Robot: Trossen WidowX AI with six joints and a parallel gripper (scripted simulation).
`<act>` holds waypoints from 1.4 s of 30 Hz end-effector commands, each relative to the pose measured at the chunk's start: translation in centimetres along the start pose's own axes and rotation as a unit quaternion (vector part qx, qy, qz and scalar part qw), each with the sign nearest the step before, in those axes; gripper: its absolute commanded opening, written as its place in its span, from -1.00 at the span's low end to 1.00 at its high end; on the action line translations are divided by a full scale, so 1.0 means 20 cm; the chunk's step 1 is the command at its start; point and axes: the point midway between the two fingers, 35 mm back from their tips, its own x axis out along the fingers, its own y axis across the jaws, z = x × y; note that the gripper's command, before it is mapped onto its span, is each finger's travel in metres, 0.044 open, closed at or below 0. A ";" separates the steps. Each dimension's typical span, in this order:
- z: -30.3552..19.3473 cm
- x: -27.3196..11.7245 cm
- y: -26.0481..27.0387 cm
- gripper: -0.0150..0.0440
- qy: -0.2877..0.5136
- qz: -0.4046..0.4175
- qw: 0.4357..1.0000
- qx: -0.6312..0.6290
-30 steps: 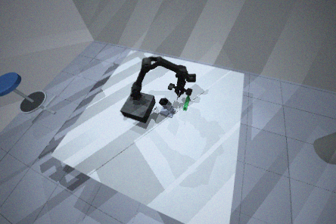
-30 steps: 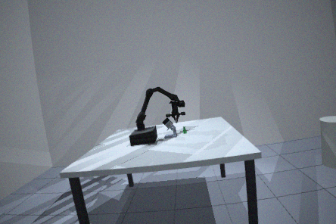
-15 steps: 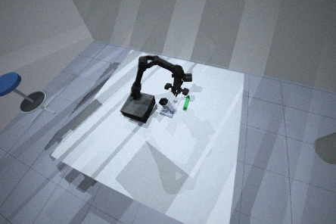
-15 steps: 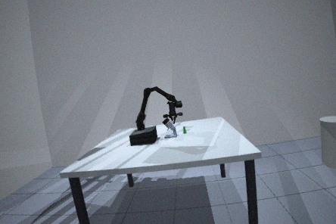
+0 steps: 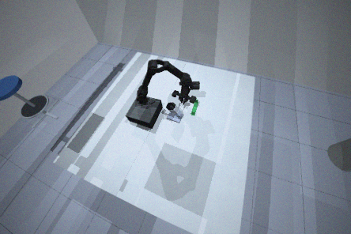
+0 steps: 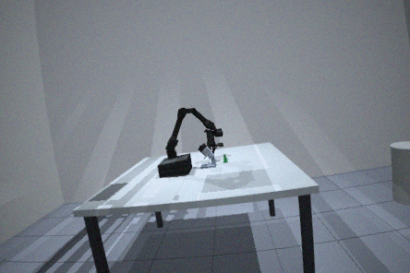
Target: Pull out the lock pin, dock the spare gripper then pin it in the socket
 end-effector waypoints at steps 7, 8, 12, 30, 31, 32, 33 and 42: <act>-0.04 0.00 0.00 -0.49 -0.003 0.000 1.000 0.001; -0.04 0.00 0.00 -0.49 -0.003 0.000 1.000 0.001; -0.05 0.01 0.00 -0.49 -0.003 -0.001 1.000 0.001; -0.10 0.02 0.01 -0.49 -0.003 0.000 1.000 0.001; -0.11 0.02 0.01 -0.49 -0.003 0.000 1.000 0.001; -0.11 0.02 0.01 -0.49 -0.003 0.000 1.000 0.001; -0.11 0.02 0.01 -0.49 -0.003 0.000 1.000 0.001; -0.14 0.03 0.01 -0.49 -0.003 0.001 1.000 0.001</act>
